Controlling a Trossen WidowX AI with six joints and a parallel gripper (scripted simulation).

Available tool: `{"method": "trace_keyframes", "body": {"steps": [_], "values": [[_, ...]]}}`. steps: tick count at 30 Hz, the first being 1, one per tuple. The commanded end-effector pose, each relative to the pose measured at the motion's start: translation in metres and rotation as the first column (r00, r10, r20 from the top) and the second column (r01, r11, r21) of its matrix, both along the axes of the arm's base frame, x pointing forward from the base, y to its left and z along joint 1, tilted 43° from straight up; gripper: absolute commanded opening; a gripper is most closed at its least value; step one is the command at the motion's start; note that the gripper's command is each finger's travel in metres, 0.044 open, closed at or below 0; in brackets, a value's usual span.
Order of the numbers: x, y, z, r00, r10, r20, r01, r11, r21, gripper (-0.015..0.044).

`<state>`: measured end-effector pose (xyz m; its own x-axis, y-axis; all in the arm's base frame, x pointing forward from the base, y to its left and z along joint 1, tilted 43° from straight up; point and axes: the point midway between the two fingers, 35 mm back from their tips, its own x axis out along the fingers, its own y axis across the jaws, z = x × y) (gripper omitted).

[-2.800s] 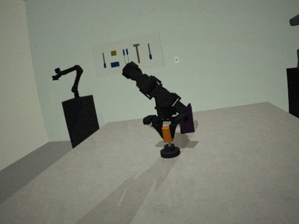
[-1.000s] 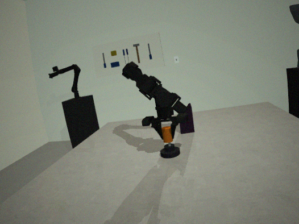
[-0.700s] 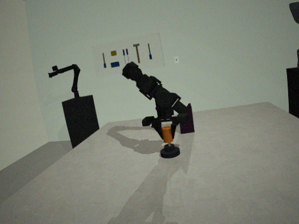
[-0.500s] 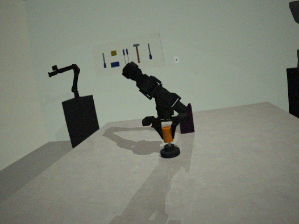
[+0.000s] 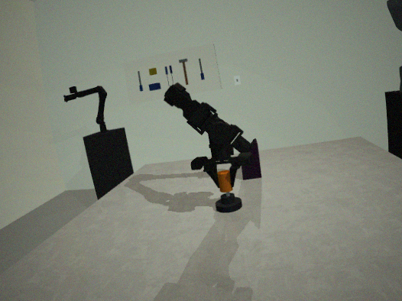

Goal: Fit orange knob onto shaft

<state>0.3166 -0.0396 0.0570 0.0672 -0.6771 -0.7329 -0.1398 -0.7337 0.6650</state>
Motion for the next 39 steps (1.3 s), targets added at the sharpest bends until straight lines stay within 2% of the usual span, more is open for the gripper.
{"method": "trace_keyframes", "body": {"steps": [1,6,12,39], "values": [[0.0002,0.0024,0.0018,1.000,0.004,-0.001,-0.004,1.000,-0.003,0.0000],[0.0001,0.0036,0.0030,1.000,0.022,-0.018,-0.022,1.000,-0.004,0.0000],[0.0025,0.0039,0.0022,0.978,0.153,-0.141,-0.155,0.988,-0.006,0.0000],[-0.0002,0.0031,0.0027,0.978,0.154,-0.143,-0.157,0.988,-0.006,0.0000]]}}
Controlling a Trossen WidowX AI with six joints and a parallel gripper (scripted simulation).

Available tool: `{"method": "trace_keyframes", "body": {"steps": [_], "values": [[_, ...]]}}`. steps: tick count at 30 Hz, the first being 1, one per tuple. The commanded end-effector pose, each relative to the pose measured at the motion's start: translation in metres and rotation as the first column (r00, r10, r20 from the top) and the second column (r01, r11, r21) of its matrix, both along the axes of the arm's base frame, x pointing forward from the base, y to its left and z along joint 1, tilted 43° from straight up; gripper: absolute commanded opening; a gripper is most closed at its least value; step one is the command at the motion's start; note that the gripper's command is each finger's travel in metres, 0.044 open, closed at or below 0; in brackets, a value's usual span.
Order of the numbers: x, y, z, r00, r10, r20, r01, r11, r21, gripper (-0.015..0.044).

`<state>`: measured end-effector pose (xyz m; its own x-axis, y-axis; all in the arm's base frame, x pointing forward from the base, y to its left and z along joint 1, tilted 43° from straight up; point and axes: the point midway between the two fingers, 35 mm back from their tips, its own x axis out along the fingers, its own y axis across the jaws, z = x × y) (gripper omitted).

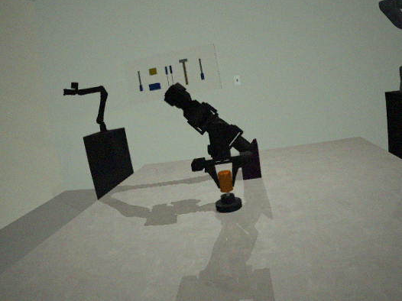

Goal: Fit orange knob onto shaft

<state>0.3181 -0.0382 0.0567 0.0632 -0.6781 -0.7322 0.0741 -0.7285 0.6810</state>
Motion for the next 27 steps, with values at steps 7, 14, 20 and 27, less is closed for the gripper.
{"method": "trace_keyframes", "body": {"steps": [7,14,20,27], "values": [[-0.0021,0.0020,0.0040,0.983,-0.131,0.128,0.130,0.991,0.019,0.0000],[-0.0005,0.0015,0.0037,0.787,-0.458,0.413,0.439,0.886,0.146,0.0000],[0.0013,0.0007,0.0027,0.469,-0.668,0.578,0.621,0.715,0.323,0.0000],[0.0036,0.0008,0.0012,0.001,-0.774,0.633,0.685,0.462,0.564,0.0000]]}}
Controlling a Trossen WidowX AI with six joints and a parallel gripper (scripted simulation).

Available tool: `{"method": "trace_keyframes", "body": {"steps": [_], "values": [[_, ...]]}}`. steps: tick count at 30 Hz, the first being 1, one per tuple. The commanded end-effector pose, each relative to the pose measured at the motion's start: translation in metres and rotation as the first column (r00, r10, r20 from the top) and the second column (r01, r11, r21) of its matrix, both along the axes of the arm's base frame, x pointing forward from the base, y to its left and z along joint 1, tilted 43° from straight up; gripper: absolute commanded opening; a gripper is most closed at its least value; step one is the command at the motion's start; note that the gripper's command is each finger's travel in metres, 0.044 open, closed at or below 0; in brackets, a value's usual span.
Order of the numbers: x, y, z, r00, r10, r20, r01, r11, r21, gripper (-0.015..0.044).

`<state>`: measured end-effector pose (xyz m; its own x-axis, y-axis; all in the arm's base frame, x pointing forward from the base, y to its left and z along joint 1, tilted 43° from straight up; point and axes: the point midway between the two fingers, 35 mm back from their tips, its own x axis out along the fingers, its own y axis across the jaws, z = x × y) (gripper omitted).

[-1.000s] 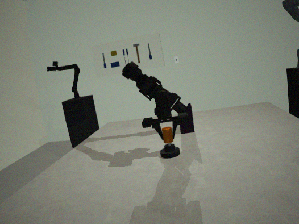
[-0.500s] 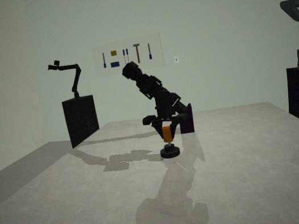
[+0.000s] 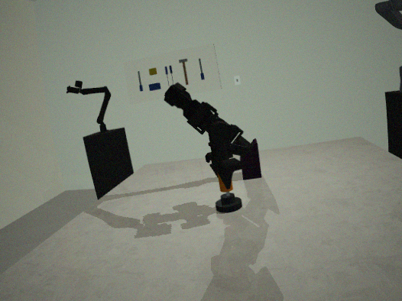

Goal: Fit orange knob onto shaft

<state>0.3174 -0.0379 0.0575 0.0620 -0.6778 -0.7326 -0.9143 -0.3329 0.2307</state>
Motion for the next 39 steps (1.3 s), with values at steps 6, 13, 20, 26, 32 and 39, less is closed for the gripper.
{"method": "trace_keyframes", "body": {"steps": [6,13,20,26,32,39], "values": [[0.0055,0.0018,0.0007,0.799,-0.445,0.404,0.427,0.893,0.138,0.0000],[0.0044,0.0027,0.0026,0.794,-0.450,0.409,0.432,0.891,0.141,0.0000],[0.0029,0.0017,0.0021,0.794,-0.450,0.409,0.432,0.891,0.141,0.0000],[0.0012,0.0007,0.0014,0.794,-0.450,0.409,0.432,0.891,0.141,0.0000],[-0.0010,-0.0001,0.0022,0.794,-0.450,0.408,0.432,0.891,0.141,0.0000],[-0.0002,-0.0023,0.0002,0.794,-0.450,0.409,0.432,0.891,0.141,0.0000]]}}
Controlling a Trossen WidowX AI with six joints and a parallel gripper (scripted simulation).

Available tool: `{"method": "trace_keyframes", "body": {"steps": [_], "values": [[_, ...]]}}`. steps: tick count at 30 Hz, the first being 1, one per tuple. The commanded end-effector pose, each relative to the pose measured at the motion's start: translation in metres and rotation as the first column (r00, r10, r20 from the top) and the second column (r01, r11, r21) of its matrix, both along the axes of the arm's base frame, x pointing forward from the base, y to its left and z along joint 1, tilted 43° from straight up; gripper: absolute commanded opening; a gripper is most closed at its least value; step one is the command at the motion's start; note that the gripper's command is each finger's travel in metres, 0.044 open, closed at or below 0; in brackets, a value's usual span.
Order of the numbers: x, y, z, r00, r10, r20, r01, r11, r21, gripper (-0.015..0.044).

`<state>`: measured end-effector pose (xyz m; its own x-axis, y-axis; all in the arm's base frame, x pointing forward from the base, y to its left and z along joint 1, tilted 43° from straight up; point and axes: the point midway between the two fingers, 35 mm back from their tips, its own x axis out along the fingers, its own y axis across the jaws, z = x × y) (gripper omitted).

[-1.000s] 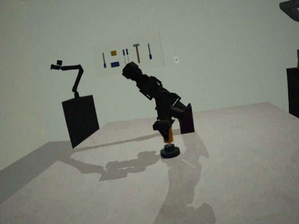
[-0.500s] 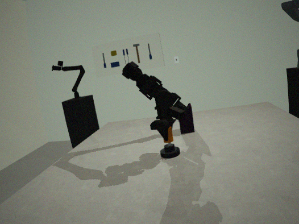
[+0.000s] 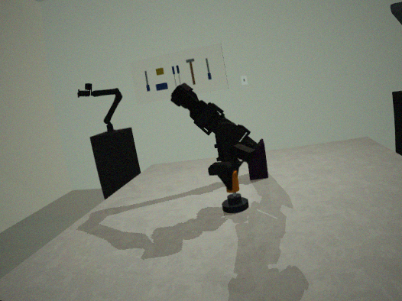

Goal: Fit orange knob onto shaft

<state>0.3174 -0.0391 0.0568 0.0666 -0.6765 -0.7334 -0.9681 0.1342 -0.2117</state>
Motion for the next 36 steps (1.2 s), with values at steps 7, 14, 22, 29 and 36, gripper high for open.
{"method": "trace_keyframes", "body": {"steps": [7,14,22,29,36], "values": [[-0.0008,0.0028,0.0035,1.000,0.004,0.000,-0.004,1.000,-0.004,0.0000],[0.0003,0.0041,0.0035,0.981,-0.142,0.134,0.141,0.990,0.020,0.0000],[0.0054,0.0032,0.0010,0.979,-0.149,0.141,0.148,0.989,0.021,0.0000],[0.0053,0.0011,-0.0005,0.979,-0.149,0.141,0.148,0.989,0.021,0.0000],[0.0056,0.0019,0.0001,0.979,-0.149,0.141,0.148,0.989,0.021,0.0000]]}}
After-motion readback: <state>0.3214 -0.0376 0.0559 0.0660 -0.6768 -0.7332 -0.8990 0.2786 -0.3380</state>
